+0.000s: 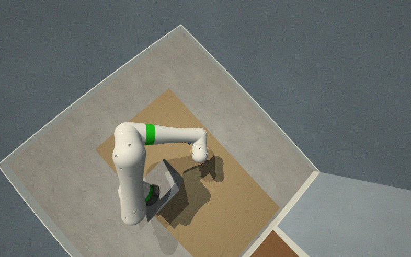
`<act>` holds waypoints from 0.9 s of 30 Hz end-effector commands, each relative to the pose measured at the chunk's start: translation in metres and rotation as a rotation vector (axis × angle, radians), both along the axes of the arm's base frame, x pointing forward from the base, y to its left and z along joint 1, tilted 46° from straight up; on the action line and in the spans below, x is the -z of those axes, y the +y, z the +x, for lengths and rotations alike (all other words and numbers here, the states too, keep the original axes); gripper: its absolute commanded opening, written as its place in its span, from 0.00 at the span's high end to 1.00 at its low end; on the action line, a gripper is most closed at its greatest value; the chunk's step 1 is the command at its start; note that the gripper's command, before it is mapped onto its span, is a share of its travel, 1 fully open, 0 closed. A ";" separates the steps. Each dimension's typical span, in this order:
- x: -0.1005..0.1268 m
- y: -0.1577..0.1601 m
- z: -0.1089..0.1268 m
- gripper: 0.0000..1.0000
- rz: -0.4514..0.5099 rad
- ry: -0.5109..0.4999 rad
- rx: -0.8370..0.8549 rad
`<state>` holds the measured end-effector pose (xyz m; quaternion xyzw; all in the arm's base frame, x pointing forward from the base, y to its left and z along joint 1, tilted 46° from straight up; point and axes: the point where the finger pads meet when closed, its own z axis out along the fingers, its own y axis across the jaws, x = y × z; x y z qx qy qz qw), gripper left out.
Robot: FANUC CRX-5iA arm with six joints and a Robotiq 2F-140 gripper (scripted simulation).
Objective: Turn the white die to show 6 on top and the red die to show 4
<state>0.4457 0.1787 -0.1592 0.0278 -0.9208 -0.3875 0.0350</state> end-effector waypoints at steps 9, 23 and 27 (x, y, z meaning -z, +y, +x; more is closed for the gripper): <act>0.001 0.001 0.000 0.93 0.000 0.000 0.000; 0.003 0.002 0.000 0.93 0.000 0.000 0.000; 0.003 0.002 0.000 0.93 0.000 0.000 0.000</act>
